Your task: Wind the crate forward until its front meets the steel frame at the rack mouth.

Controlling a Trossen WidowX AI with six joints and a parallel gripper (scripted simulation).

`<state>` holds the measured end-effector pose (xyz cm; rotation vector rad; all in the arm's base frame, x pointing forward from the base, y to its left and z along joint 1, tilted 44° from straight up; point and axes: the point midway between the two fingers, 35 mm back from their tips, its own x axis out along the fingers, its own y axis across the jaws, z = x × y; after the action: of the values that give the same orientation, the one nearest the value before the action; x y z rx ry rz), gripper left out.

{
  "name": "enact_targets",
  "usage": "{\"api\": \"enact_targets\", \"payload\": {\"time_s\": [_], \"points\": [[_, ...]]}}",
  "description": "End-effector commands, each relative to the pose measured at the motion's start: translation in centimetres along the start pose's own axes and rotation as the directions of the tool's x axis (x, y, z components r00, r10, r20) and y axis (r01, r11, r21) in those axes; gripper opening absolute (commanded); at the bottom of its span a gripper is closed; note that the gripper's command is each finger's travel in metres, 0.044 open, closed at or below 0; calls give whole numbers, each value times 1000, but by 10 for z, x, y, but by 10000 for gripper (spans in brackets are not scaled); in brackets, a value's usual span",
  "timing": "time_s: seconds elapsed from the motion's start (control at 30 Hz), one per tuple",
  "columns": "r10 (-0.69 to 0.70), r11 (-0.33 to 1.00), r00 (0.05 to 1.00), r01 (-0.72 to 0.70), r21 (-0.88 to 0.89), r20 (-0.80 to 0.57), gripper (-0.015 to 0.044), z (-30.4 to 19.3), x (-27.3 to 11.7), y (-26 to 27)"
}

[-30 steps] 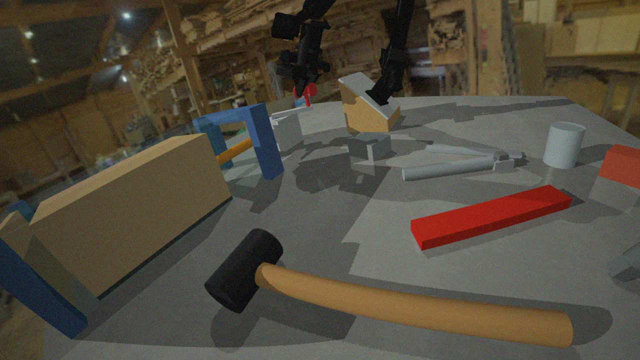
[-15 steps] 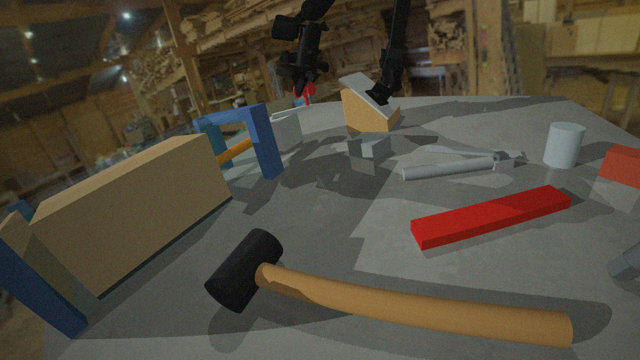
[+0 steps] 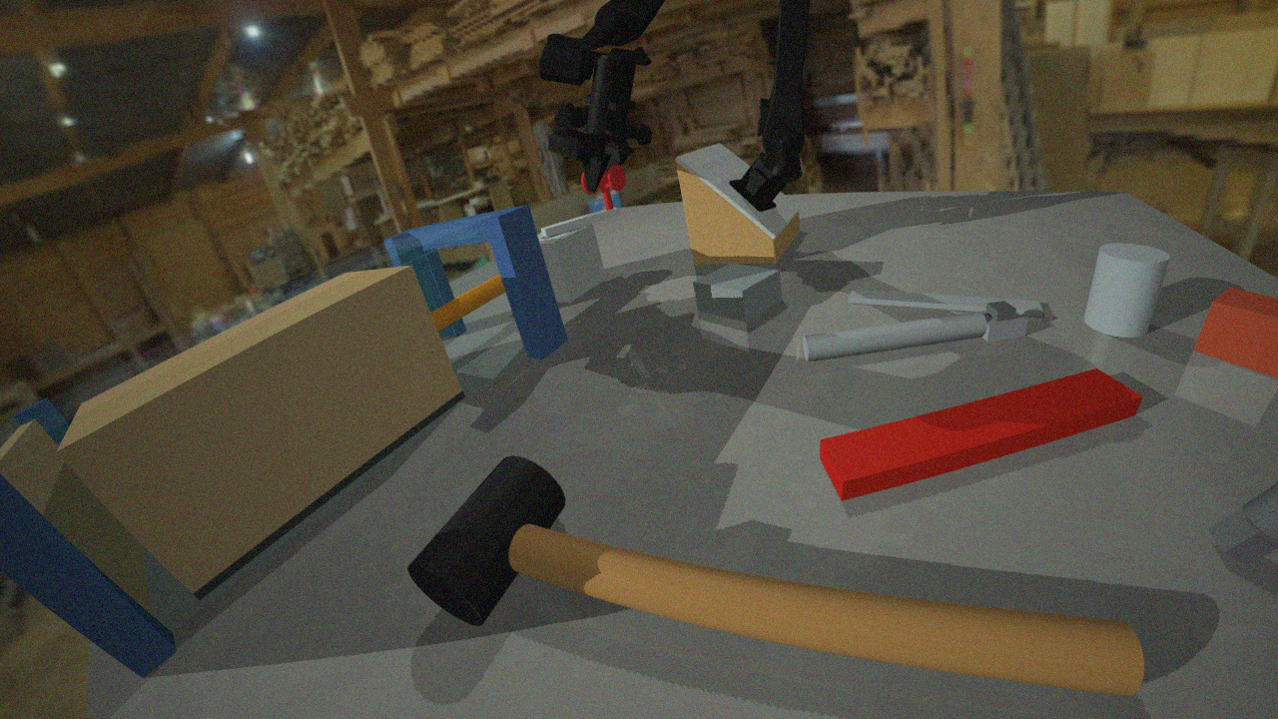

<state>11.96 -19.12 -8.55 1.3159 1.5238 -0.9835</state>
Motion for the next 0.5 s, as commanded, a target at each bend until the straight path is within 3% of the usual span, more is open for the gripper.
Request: {"api": "enact_targets", "payload": {"time_s": [0.0, 0.47], "points": [[-11, 1000, 1000, 11, -5, -2, 0, 5, 6, -3], [-11, 1000, 1000, 11, -5, -1, 0, 22, 14, -9]]}}
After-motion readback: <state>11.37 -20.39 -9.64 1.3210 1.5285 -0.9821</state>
